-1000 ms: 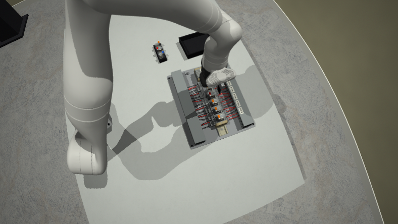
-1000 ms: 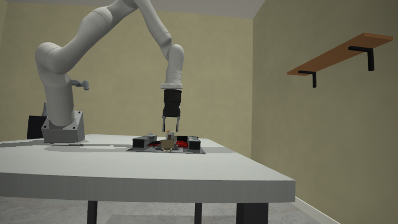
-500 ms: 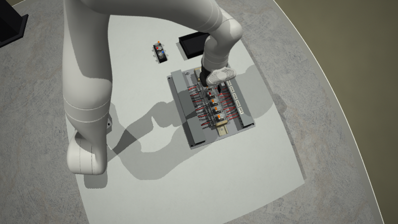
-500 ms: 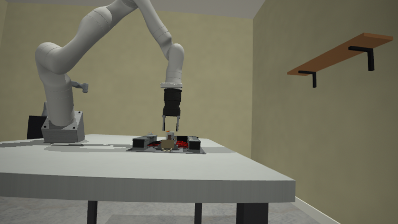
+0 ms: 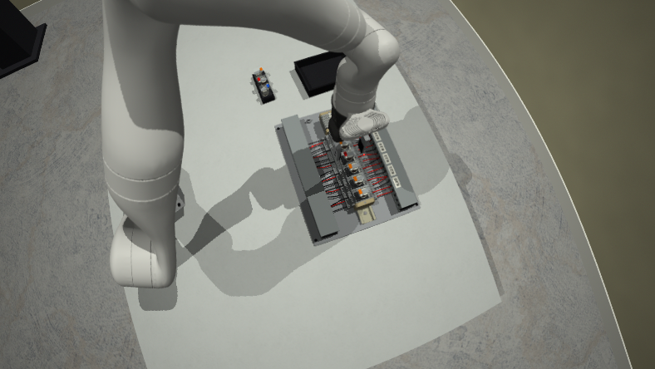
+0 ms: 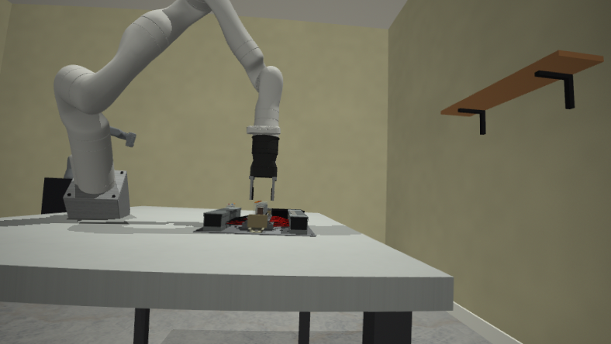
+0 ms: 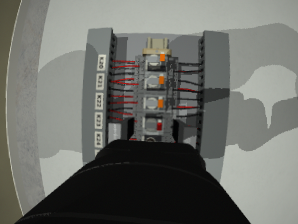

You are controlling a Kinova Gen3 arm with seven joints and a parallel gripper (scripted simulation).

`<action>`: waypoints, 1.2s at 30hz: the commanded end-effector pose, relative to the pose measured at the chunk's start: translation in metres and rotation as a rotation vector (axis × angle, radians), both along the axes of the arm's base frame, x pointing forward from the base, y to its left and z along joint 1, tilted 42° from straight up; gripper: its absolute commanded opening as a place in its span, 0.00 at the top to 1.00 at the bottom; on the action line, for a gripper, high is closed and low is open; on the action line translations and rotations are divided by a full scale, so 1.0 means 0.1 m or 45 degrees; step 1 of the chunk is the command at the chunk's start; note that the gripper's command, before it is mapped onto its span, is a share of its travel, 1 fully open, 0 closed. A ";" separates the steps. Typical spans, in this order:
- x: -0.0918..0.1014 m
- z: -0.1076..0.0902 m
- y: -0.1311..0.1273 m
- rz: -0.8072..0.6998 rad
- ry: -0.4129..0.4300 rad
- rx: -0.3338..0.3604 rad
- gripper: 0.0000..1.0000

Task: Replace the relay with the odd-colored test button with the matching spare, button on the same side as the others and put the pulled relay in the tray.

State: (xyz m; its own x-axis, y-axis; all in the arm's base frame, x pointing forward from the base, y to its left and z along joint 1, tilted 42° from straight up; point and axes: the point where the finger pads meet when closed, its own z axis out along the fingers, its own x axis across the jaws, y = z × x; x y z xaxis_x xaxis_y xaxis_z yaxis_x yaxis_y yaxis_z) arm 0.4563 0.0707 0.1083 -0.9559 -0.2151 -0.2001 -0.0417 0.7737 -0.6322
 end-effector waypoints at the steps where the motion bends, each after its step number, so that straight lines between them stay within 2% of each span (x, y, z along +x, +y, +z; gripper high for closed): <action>1: 0.00 0.00 0.01 0.002 -0.001 0.001 0.00; 36: 0.03 -0.06 -0.03 0.004 -0.001 0.003 0.00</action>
